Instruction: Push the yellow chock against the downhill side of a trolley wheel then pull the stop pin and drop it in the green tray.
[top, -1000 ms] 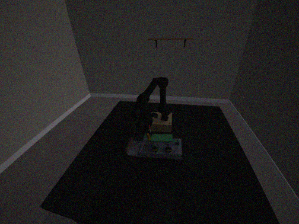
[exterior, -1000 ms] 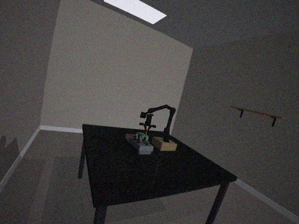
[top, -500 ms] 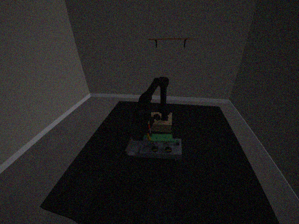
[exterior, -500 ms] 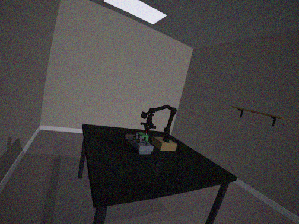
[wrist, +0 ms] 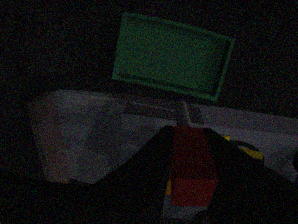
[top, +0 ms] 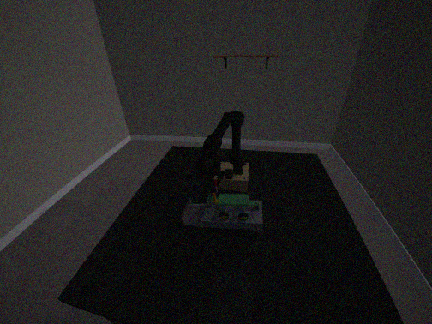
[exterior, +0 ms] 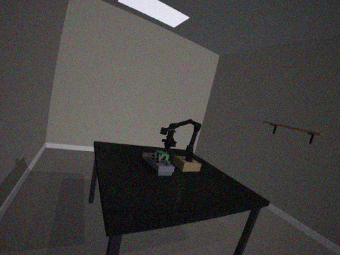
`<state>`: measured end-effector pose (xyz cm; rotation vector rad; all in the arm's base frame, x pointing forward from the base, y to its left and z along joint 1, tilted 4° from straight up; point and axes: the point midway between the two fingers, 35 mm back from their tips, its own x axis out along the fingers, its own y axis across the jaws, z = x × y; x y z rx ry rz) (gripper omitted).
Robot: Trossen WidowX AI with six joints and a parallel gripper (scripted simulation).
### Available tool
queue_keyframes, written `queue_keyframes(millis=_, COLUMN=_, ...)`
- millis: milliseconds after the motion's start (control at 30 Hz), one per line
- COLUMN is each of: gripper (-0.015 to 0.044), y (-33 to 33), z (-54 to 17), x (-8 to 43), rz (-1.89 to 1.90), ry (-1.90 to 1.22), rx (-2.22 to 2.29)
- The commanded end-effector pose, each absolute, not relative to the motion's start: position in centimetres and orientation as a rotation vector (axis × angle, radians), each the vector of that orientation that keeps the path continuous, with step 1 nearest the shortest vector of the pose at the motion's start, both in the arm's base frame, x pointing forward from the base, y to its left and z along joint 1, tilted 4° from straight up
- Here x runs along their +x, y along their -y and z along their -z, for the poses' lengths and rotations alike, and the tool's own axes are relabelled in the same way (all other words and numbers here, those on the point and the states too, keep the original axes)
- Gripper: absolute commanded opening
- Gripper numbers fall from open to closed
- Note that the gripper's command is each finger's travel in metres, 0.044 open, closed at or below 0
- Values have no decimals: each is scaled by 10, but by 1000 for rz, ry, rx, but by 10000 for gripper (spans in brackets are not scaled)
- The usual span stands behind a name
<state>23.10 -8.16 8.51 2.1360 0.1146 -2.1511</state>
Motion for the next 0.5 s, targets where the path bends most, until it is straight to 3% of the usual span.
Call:
queue_keyframes(millis=0, gripper=0, y=81, z=-86, x=232, rz=2180, ry=-4, rx=2169)
queue_keyframes(millis=467, gripper=0, y=84, z=-68, x=212, rz=2220, ry=92, rx=2190)
